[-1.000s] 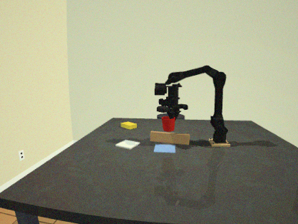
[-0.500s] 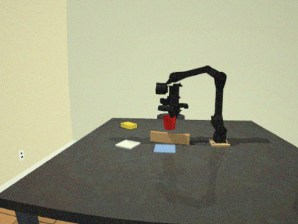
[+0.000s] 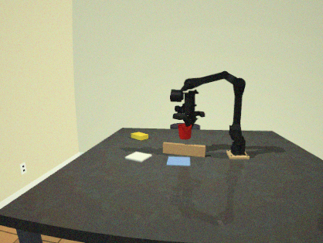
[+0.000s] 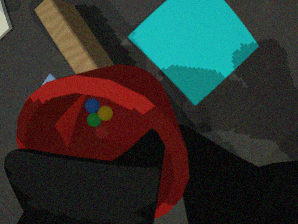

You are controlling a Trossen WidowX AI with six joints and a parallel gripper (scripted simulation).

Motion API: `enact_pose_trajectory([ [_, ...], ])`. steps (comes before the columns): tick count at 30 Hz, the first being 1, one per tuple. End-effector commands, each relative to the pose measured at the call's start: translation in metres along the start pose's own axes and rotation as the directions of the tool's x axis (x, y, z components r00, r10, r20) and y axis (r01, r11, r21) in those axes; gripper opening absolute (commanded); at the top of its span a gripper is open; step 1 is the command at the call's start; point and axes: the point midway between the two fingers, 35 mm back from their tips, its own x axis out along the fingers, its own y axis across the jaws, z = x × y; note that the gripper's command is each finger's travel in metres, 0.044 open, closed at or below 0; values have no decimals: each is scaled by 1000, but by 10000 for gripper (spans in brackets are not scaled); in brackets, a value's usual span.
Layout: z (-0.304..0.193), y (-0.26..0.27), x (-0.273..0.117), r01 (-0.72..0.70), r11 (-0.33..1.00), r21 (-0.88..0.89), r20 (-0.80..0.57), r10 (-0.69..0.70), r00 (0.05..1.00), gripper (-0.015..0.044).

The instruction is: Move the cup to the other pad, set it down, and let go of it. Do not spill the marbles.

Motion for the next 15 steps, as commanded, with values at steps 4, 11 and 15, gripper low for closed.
enact_pose_trajectory([
  [4, 7, -11, 0, 1, 1000, 0, -3, -1, 1000, 0],
  [11, 15, -23, 0, 2, 1000, 0, -3, -2, 1000, 0],
  [15, 20, -29, 0, 2, 1000, 0, -2, -2, 1000, 0],
])
